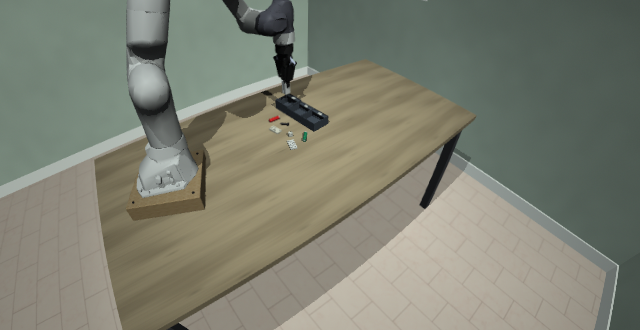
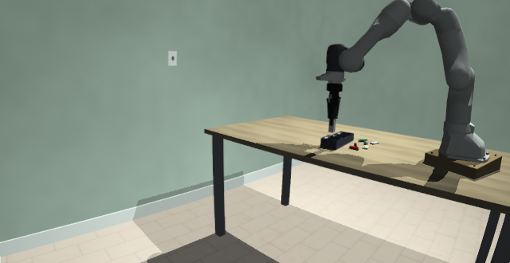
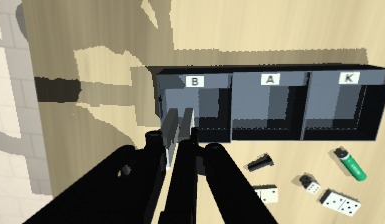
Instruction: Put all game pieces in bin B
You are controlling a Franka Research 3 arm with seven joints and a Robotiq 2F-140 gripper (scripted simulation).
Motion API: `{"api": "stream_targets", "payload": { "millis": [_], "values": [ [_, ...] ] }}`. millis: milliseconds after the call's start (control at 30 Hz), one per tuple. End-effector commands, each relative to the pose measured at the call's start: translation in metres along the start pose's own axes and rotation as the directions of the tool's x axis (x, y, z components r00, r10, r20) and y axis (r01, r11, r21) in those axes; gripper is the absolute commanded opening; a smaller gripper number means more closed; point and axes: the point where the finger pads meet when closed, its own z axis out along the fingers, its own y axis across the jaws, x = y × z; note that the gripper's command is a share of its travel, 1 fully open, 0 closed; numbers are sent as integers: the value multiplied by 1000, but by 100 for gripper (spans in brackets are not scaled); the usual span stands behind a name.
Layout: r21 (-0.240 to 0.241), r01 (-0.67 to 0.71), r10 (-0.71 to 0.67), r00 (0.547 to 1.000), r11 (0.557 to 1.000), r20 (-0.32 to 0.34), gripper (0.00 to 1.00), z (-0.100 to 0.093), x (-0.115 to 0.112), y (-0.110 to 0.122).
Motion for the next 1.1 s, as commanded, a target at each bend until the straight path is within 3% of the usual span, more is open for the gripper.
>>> {"api": "stream_targets", "payload": {
  "millis": [0, 67, 333, 400, 567, 1067],
  "values": [
    [1, 6, -6, 1000, 1000, 8, 5, 0, -2, 0],
    [1, 6, -6, 1000, 1000, 8, 5, 0, -2, 0],
    [1, 6, -6, 1000, 1000, 8, 5, -66, -2, 0],
    [1, 6, -6, 1000, 1000, 8, 5, -66, -2, 0],
    [1, 6, -6, 1000, 1000, 8, 5, -108, -2, 0],
    [1, 6, -6, 1000, 1000, 8, 5, -110, -2, 0]
  ]
}}
